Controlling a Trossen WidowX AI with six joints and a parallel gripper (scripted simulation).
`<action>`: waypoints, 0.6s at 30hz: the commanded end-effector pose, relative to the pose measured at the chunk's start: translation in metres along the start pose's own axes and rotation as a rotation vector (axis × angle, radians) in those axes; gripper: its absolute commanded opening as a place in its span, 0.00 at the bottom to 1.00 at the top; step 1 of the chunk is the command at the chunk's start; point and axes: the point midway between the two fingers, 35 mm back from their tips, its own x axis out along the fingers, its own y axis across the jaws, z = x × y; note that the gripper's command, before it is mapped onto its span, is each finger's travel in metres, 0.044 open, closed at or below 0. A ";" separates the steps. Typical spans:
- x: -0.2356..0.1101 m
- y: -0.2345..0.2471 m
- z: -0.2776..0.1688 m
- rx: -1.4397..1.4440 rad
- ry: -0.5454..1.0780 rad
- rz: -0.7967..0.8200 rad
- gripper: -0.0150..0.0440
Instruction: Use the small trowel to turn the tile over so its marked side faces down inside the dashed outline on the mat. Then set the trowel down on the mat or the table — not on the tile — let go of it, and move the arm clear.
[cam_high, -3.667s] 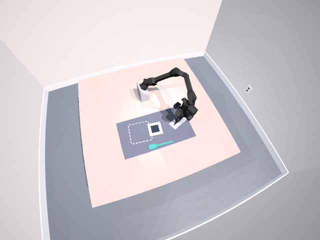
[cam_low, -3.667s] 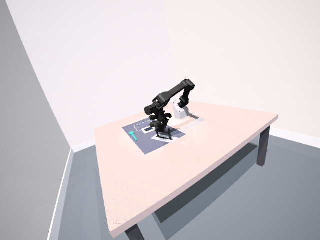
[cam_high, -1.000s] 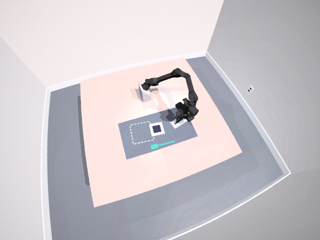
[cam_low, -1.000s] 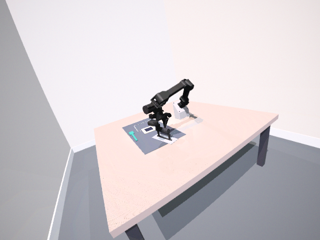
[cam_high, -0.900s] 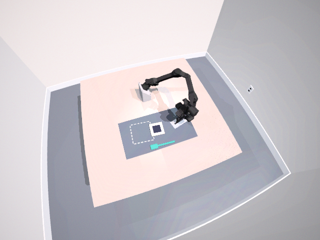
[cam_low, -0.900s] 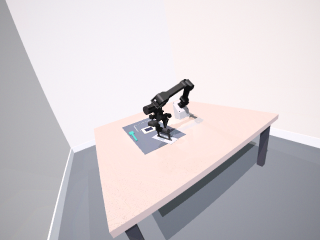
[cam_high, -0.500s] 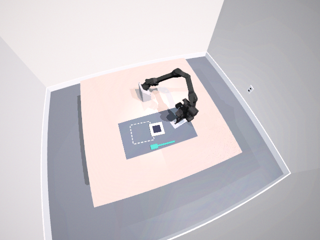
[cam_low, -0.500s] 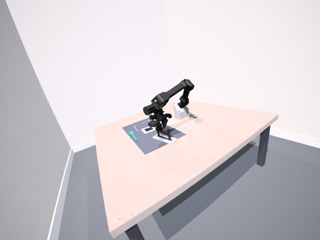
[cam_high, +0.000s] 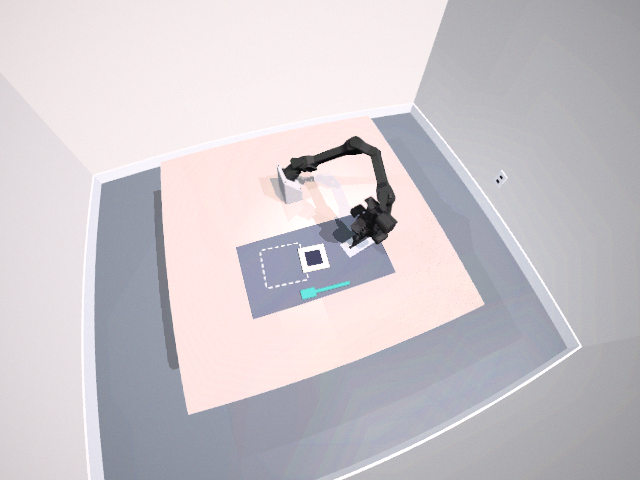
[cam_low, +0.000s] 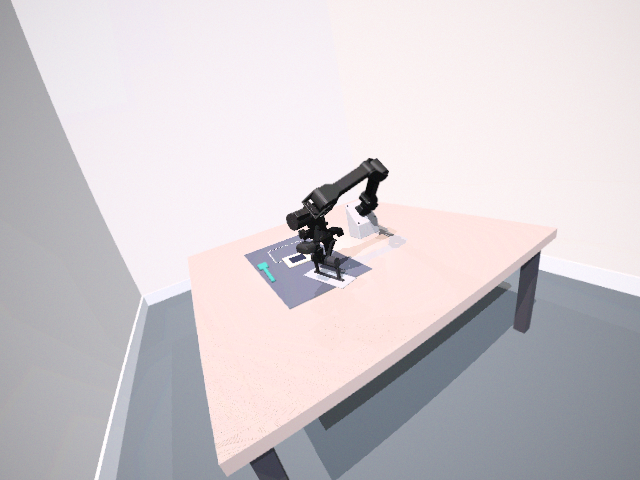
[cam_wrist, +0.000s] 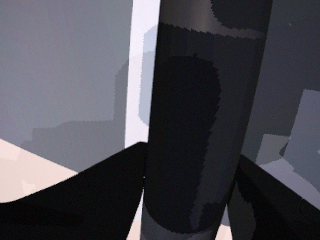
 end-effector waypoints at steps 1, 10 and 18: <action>0.001 0.000 0.000 0.019 -0.003 0.000 0.47; 0.001 0.000 0.000 0.278 -0.003 0.000 0.47; 0.001 0.000 0.000 0.513 -0.003 0.001 0.47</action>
